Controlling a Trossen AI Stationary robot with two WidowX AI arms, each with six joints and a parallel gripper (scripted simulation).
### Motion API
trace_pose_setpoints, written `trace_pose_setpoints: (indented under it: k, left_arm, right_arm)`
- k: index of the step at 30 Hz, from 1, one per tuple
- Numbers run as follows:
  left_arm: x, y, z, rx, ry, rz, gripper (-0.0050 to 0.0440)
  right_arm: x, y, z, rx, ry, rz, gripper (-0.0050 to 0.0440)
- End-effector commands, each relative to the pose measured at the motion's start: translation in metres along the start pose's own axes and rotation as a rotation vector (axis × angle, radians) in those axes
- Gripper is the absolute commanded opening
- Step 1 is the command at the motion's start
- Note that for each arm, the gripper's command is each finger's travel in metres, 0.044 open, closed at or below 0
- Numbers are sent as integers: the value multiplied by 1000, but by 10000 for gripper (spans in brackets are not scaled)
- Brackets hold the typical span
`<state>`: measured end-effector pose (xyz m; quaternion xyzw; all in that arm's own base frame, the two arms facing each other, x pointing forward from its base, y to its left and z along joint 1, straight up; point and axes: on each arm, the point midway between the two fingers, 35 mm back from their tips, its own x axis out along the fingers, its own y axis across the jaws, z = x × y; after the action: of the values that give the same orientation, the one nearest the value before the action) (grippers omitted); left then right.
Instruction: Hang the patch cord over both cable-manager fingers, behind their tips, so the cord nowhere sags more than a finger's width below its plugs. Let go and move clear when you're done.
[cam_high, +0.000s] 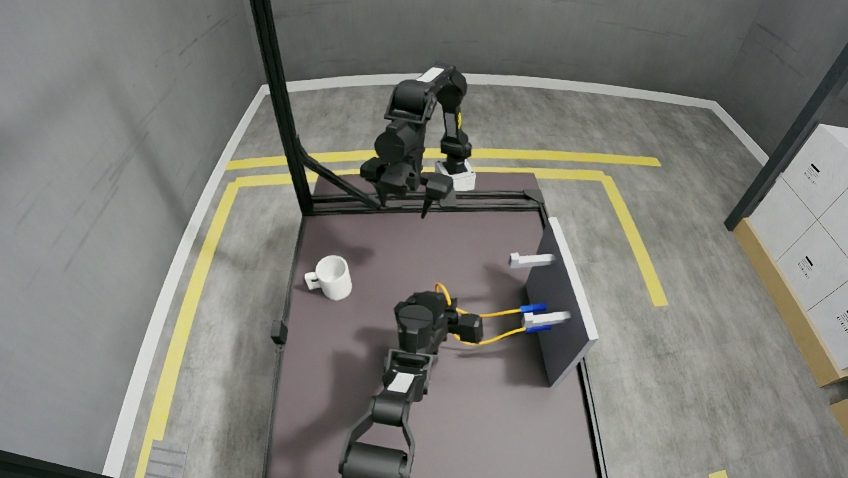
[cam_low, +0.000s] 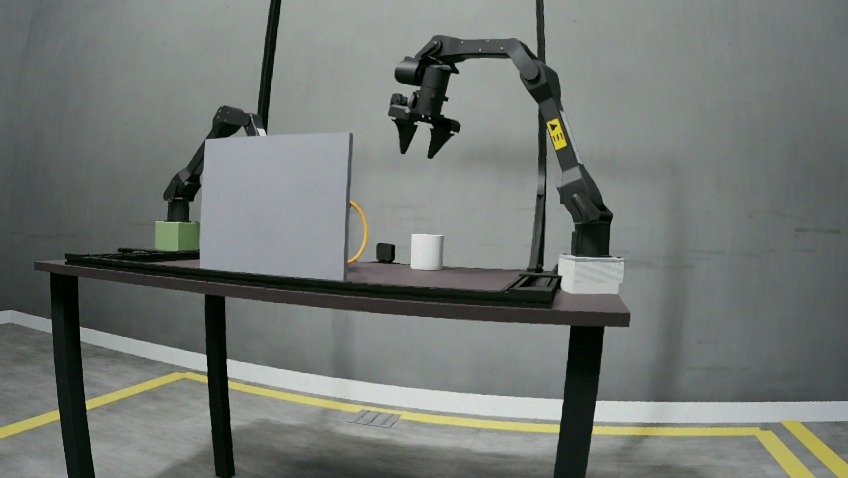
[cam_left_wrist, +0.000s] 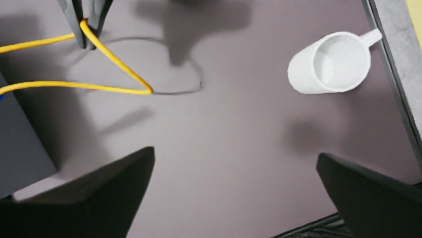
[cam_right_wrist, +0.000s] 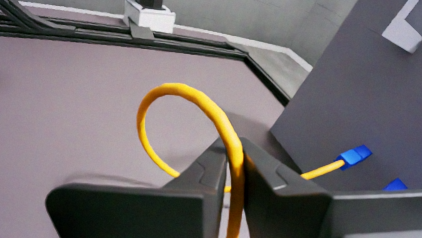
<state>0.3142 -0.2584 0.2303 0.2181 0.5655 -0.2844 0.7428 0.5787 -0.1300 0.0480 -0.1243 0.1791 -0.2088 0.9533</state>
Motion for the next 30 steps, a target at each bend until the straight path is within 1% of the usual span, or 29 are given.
trace_pose_setpoints:
  k: [1,10,13,17,27,30]
  left_arm:
    - [-8,-1,-2,1,-17,-1,440]
    - [-8,-1,-2,1,-17,-1,440]
    - [-8,-1,-2,1,-17,-1,440]
    - [-8,-1,-2,1,-17,-1,440]
    - [-8,-1,-2,1,-17,-1,440]
    - [-8,-1,-2,1,-17,-1,440]
  right_arm:
    - [0,-13,34,33,-51,-14,25]
    - [5,-18,39,45,-37,-10,25]
    - [6,-18,37,45,-31,-10,25]
    - [6,-22,43,52,-32,-8,25]
    - [11,-28,49,66,-17,-3,25]
    - [12,-28,47,66,-10,-4,25]
